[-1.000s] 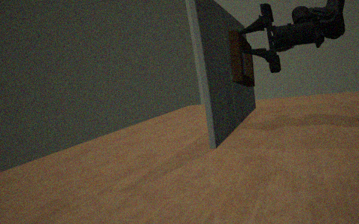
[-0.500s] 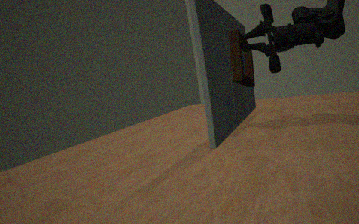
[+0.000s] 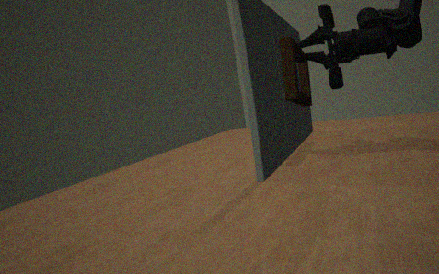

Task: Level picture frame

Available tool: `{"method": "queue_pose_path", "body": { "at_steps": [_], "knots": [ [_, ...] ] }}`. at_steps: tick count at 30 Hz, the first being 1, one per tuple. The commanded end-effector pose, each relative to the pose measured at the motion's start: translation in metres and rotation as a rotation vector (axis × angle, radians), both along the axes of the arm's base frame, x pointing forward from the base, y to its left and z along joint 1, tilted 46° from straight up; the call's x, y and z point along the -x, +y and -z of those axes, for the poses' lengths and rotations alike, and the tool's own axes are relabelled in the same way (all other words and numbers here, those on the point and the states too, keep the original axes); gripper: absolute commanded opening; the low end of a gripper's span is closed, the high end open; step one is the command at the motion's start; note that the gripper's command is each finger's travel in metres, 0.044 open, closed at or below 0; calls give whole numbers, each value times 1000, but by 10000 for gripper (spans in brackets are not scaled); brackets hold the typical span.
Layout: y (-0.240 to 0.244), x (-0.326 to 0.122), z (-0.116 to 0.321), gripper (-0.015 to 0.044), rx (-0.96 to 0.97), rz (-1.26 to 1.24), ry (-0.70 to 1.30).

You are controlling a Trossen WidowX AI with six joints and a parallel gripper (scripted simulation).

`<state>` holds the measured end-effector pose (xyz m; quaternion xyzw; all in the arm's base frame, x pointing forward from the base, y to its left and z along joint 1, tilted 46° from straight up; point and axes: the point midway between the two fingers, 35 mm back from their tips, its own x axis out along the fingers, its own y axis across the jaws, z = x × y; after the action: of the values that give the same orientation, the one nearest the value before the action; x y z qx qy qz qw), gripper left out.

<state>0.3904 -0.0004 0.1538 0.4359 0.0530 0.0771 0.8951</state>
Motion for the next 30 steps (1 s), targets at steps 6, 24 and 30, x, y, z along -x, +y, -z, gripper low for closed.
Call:
{"method": "queue_pose_path", "body": {
  "at_steps": [6, 24, 30],
  "knots": [
    [1, 0, -2, 0, -4, 6, 2],
    [5, 1, -6, 0, -4, 6, 2],
    [6, 1, -8, 0, -4, 6, 2]
  ]
}}
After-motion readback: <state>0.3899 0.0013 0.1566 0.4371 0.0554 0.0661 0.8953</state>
